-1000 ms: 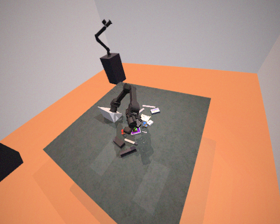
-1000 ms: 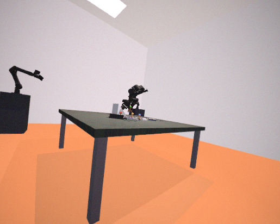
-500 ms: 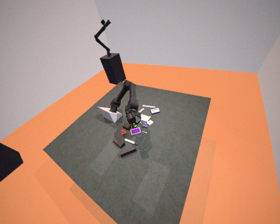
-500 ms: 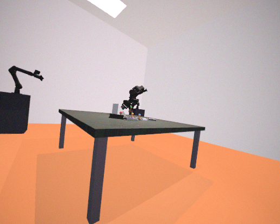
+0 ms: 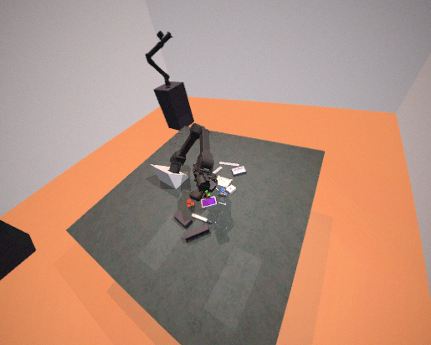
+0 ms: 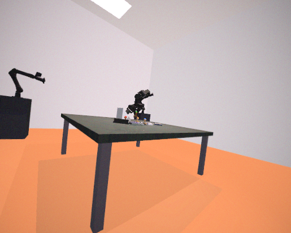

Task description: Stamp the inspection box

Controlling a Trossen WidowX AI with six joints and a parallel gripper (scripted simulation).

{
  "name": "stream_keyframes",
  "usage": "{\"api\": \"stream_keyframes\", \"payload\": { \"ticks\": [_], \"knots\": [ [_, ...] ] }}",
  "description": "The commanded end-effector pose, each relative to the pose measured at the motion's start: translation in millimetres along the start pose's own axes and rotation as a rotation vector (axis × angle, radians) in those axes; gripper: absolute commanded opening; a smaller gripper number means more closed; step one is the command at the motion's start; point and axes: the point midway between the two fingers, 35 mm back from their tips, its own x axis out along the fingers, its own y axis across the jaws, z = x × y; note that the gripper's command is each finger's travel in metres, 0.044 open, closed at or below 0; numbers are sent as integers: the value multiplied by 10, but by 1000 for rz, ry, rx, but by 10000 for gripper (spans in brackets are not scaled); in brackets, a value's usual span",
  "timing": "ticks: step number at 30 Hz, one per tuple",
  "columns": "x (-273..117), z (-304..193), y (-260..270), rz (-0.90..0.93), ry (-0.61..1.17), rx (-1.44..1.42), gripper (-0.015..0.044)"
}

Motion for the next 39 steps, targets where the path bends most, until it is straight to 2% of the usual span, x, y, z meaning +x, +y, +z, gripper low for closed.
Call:
{"api": "stream_keyframes", "payload": {
  "ticks": [1, 39],
  "knots": [
    [34, -3, 2, 3, -2, 6, 0],
    [287, 1, 4, 4, -3, 4, 0]
  ]
}}
